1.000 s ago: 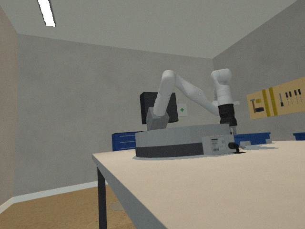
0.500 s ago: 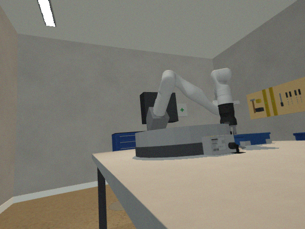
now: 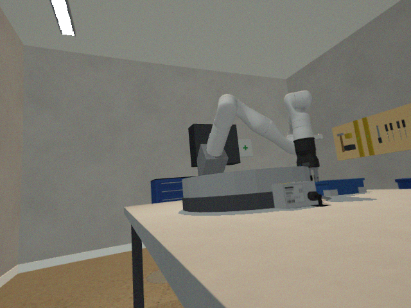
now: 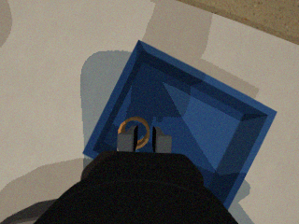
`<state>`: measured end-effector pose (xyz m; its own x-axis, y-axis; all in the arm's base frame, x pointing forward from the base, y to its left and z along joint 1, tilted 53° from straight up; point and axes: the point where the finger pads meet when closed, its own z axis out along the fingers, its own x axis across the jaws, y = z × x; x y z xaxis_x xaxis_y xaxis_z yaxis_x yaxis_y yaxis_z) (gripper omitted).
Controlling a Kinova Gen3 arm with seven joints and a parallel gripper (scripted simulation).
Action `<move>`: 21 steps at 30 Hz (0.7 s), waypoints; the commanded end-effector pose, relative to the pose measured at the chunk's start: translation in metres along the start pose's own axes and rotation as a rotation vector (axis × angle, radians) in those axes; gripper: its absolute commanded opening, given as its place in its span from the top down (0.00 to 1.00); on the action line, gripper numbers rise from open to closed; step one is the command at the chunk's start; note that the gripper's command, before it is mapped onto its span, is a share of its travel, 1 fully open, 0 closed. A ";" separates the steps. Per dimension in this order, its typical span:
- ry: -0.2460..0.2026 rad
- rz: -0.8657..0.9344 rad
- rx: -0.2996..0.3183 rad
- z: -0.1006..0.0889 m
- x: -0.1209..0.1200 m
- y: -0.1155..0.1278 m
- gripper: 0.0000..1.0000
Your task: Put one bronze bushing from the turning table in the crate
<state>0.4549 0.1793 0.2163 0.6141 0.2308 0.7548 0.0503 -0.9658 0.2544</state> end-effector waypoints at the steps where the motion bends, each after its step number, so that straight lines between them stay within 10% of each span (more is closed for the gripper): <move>1: 0.002 0.000 0.001 -0.003 0.000 -0.001 0.53; 21: 0.002 0.000 0.001 -0.012 0.000 -0.002 0.53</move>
<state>0.4472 0.1802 0.2200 0.6163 0.2309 0.7529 0.0483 -0.9653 0.2566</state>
